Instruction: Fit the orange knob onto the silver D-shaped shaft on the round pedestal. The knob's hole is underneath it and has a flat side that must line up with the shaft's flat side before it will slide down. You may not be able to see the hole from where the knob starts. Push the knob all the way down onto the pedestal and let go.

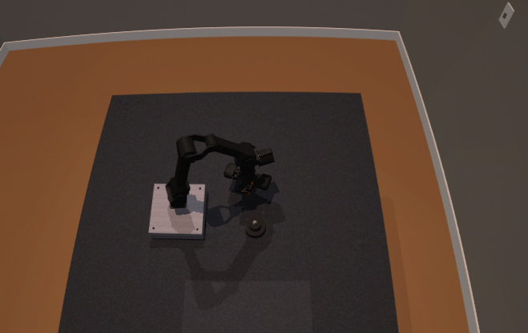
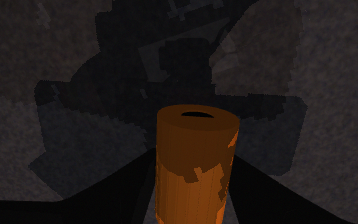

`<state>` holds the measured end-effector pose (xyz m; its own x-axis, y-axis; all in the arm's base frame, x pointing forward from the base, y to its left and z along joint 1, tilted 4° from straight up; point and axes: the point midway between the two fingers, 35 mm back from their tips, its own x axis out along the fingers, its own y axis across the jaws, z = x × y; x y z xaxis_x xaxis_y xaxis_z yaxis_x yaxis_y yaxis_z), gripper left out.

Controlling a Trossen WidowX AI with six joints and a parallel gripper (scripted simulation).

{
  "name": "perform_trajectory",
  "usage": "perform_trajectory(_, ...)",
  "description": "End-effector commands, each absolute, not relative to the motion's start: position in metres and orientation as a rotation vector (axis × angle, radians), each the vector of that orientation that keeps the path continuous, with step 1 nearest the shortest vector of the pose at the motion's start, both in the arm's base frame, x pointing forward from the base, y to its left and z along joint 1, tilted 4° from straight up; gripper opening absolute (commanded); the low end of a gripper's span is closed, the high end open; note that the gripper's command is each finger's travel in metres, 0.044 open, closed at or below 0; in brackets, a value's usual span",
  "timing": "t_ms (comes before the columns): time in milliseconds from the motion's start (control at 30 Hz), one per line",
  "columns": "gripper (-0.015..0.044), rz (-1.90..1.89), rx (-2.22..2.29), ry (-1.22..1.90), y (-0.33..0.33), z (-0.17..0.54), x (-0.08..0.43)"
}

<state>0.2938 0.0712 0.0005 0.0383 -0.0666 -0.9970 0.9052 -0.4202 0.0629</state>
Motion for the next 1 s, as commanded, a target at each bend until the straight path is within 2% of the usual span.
perform_trajectory(0,0.0181,-1.59,1.602,0.802,0.072,0.002,0.295)
perform_trajectory(567,0.0181,-1.605,1.618,0.786,0.071,-0.012,0.295)
perform_trajectory(667,0.026,-1.603,1.611,0.786,0.071,-0.011,0.296)
perform_trajectory(967,0.026,-1.603,1.611,0.786,0.071,-0.011,0.296)
